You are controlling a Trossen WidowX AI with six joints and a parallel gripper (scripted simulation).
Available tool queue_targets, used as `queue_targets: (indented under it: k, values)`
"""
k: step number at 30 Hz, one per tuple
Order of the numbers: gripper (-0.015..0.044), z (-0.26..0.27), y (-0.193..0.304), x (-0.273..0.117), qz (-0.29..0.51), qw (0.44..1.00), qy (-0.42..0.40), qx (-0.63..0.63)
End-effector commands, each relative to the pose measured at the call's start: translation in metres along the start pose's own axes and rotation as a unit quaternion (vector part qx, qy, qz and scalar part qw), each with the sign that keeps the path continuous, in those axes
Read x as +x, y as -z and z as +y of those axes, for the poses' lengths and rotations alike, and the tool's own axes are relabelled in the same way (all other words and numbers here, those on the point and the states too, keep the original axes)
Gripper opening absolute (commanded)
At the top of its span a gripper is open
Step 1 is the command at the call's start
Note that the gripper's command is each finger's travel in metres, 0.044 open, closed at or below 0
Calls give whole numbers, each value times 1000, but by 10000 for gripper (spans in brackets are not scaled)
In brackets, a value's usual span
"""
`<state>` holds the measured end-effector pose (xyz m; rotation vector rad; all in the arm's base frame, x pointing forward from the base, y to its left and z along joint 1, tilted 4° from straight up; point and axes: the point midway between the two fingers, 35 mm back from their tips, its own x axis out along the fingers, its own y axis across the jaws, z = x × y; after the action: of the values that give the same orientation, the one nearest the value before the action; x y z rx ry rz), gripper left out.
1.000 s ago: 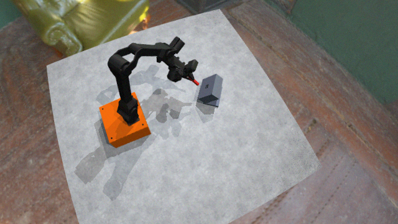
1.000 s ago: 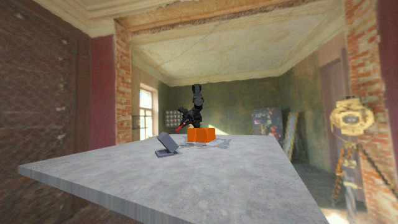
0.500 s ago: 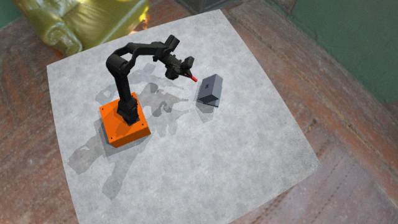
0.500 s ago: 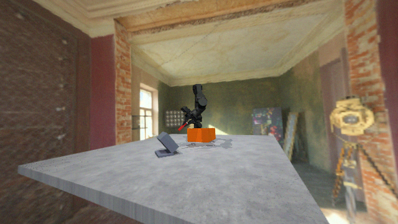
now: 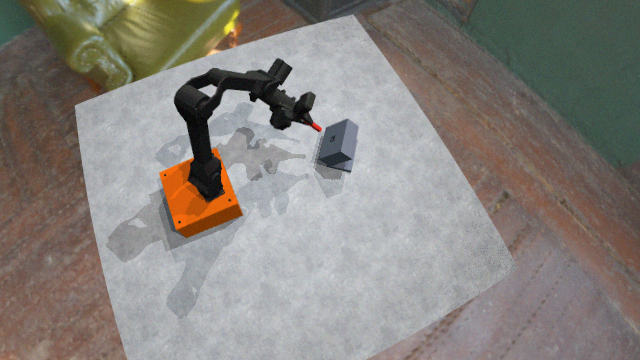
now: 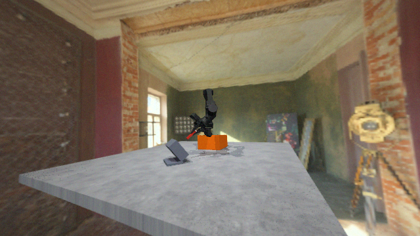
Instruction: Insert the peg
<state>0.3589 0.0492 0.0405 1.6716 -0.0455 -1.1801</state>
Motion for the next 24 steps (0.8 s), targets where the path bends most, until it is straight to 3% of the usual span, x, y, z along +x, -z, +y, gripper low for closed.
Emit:
queue_targets:
  k: [1,24]
  values:
    - [0,-2,-1,8,-2,1000,-3,-4]
    - [0,-4,2,30,6,1000,-14,-4]
